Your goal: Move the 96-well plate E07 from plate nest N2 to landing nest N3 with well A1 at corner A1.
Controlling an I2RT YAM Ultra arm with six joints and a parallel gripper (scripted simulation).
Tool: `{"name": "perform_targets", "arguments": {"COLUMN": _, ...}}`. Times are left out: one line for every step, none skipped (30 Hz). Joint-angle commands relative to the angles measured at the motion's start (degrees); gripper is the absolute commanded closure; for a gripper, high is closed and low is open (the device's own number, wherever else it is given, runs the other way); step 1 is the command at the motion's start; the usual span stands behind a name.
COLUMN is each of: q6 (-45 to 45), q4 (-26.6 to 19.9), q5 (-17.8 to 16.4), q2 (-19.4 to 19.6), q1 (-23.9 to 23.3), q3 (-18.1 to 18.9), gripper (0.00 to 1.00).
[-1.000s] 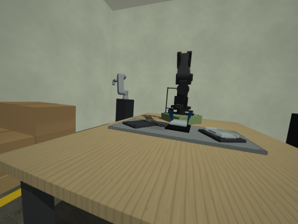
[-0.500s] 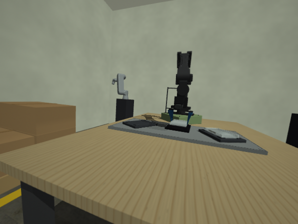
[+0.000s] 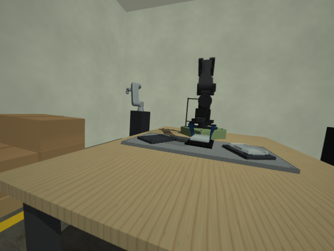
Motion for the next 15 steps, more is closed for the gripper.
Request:
{"name": "perform_targets", "arguments": {"q6": 0.0, "q4": 0.4, "q5": 0.0, "q2": -0.3, "q1": 0.0, "q3": 0.1, "gripper": 1.0}}
{"name": "perform_targets", "arguments": {"q6": 0.0, "q4": 0.5, "q5": 0.0, "q2": -0.2, "q1": 0.0, "q3": 0.1, "gripper": 1.0}}
{"name": "perform_targets", "arguments": {"q6": 0.0, "q4": 0.5, "q5": 0.0, "q2": -0.2, "q1": 0.0, "q3": 0.1, "gripper": 1.0}}
{"name": "perform_targets", "arguments": {"q6": 0.0, "q4": 0.5, "q5": 0.0, "q2": -0.2, "q1": 0.0, "q3": 0.1, "gripper": 1.0}}
{"name": "perform_targets", "arguments": {"q6": 0.0, "q4": 0.6, "q5": 0.0, "q2": -0.2, "q1": 0.0, "q3": 0.0, "gripper": 1.0}}
{"name": "perform_targets", "arguments": {"q6": 0.0, "q4": 0.6, "q5": 0.0, "q2": -0.2, "q1": 0.0, "q3": 0.0, "gripper": 1.0}}
{"name": "perform_targets", "arguments": {"q6": 0.0, "q4": 0.6, "q5": 0.0, "q2": -0.2, "q1": 0.0, "q3": 0.0, "gripper": 1.0}}
{"name": "perform_targets", "arguments": {"q6": 0.0, "q4": 0.6, "q5": 0.0, "q2": -0.2, "q1": 0.0, "q3": 0.0, "gripper": 1.0}}
{"name": "perform_targets", "arguments": {"q6": 0.0, "q4": 0.6, "q5": 0.0, "q2": -0.2, "q1": 0.0, "q3": 0.0, "gripper": 1.0}}
{"name": "perform_targets", "arguments": {"q6": 0.0, "q4": 0.7, "q5": 0.0, "q2": -0.1, "q1": 0.0, "q3": 0.0, "gripper": 1.0}}
{"name": "perform_targets", "arguments": {"q6": 0.0, "q4": 0.7, "q5": 0.0, "q2": -0.1, "q1": 0.0, "q3": -0.1, "gripper": 1.0}}
{"name": "perform_targets", "arguments": {"q6": 0.0, "q4": 0.8, "q5": 0.0, "q2": -0.1, "q1": 0.0, "q3": -0.1, "gripper": 1.0}}
{"name": "perform_targets", "arguments": {"q6": 0.0, "q4": 0.8, "q5": 0.0, "q2": -0.1, "q1": 0.0, "q3": -0.1, "gripper": 1.0}}
{"name": "perform_targets", "arguments": {"q6": 0.0, "q4": 0.8, "q5": 0.0, "q2": -0.1, "q1": 0.0, "q3": -0.1, "gripper": 1.0}}
{"name": "perform_targets", "arguments": {"q6": 0.0, "q4": 0.9, "q5": 0.0, "q2": -0.1, "q1": 0.0, "q3": -0.1, "gripper": 1.0}}
